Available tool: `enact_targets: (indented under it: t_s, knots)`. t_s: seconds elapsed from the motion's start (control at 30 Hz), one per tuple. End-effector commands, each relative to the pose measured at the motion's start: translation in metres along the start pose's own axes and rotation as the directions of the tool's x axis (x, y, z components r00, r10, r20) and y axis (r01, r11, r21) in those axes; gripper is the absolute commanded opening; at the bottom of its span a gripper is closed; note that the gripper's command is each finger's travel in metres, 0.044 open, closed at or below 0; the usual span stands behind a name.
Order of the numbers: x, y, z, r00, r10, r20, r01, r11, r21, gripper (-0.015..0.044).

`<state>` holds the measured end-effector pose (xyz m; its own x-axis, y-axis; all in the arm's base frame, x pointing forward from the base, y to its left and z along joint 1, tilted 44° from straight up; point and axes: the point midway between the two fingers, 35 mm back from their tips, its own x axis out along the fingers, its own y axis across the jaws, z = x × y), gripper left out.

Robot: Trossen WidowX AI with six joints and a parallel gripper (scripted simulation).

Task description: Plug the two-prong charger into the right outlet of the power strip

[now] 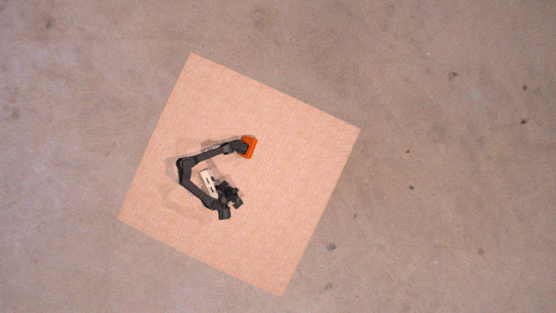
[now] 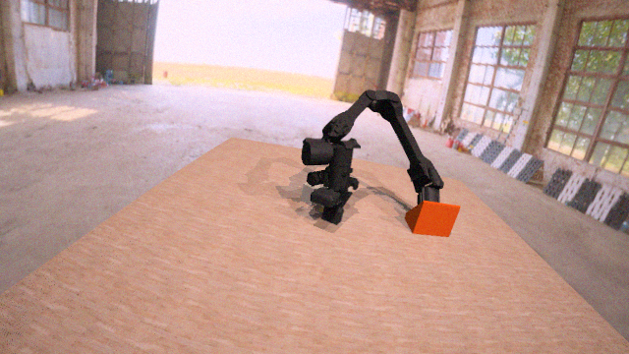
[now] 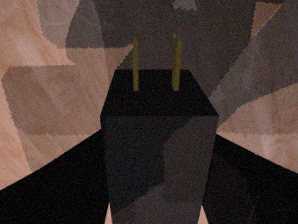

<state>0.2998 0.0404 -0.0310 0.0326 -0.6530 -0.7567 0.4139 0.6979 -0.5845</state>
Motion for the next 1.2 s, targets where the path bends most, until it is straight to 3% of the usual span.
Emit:
enact_targets:
  t_s: [0.0,0.17,0.5,1.17]
  knots:
    - [0.0,0.0,0.0,1.0,0.001,0.001,-0.001,1.0,0.001,0.0092]
    - [-0.008,0.001,0.0,1.0,0.001,0.0,-0.001,1.0,0.001,0.0]
    - [-0.056,0.0,-0.006,1.0,-0.003,0.0,0.003,1.0,-0.003,0.0]
    - [-0.049,-0.029,-0.007,1.0,0.003,-0.002,-0.003,0.999,0.047,0.0]
